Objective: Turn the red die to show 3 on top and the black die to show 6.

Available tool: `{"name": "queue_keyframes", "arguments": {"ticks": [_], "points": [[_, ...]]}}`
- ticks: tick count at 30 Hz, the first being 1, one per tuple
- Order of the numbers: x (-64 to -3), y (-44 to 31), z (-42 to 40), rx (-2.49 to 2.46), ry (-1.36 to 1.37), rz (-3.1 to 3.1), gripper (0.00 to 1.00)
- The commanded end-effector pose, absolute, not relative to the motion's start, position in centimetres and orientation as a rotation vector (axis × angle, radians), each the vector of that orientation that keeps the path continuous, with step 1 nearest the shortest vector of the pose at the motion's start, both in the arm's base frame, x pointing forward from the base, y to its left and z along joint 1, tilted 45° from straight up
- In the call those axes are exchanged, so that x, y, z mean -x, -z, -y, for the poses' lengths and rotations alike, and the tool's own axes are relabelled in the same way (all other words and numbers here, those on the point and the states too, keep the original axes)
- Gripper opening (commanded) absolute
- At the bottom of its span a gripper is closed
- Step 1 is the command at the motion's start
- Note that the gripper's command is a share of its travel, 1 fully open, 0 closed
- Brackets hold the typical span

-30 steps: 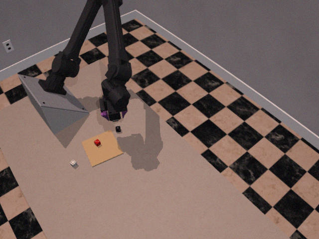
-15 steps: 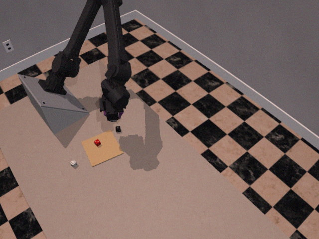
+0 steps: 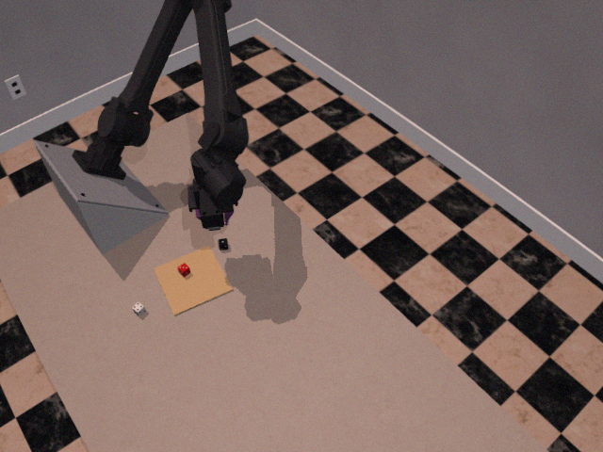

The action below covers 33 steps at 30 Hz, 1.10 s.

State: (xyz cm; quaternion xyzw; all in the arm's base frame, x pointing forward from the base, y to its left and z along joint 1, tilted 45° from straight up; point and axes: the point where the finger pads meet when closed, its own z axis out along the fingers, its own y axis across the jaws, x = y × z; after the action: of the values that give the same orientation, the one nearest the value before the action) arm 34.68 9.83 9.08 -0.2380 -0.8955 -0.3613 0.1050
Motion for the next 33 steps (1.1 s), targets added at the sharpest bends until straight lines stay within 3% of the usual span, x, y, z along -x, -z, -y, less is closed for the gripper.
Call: {"name": "queue_keyframes", "arguments": {"ticks": [1, 33], "points": [[-35.4, -9.3, -9.7, 0.711, 1.072, 2.660, 0.35], [-34.9, -7.1, -11.8, 0.703, 1.060, 2.644, 0.35]]}}
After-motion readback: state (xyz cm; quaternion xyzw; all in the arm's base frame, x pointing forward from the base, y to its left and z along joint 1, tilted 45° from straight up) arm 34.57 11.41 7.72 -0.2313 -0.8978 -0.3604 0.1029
